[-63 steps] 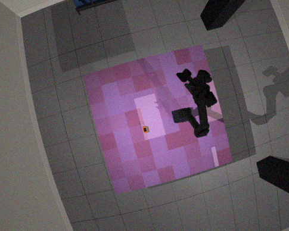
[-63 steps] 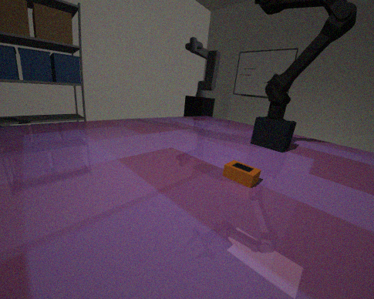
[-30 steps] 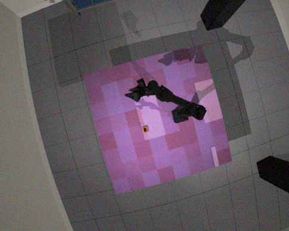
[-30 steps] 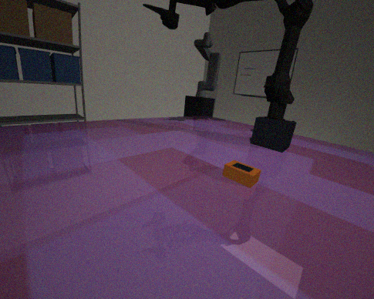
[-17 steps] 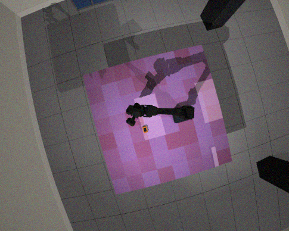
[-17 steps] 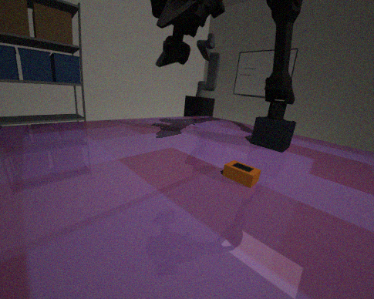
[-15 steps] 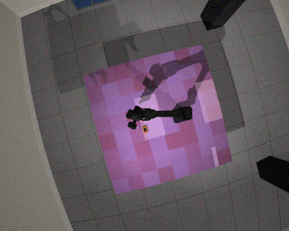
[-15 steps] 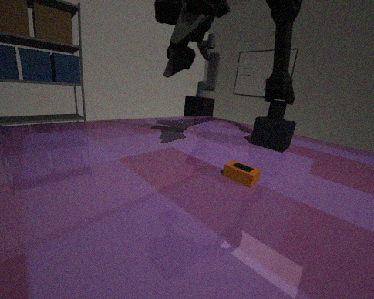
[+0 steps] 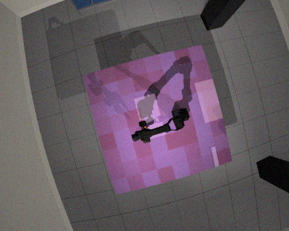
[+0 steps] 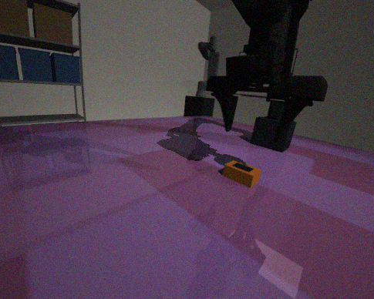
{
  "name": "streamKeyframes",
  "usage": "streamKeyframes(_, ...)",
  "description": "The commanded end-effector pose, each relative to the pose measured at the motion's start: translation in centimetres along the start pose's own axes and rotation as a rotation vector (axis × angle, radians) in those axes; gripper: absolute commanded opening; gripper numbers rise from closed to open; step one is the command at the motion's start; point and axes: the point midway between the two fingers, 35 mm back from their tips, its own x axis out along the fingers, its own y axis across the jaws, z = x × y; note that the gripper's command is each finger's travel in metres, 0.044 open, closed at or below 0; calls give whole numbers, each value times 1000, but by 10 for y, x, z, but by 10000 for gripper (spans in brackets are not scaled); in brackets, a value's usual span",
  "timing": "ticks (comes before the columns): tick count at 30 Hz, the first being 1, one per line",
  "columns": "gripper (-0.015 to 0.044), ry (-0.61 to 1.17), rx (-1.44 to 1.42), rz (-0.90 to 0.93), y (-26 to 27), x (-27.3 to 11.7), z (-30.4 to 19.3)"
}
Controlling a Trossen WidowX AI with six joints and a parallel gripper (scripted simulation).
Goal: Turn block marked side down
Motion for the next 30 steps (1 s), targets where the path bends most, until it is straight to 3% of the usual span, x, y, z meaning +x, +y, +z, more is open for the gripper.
streamKeyframes(1,440,14,-30,-20,0,-1,-3)
streamKeyframes(4,440,14,-30,-20,0,2,-3)
streamKeyframes(8,440,14,-30,-20,-1,34,-3)
streamKeyframes(30,440,15,-30,-20,-2,69,-5)
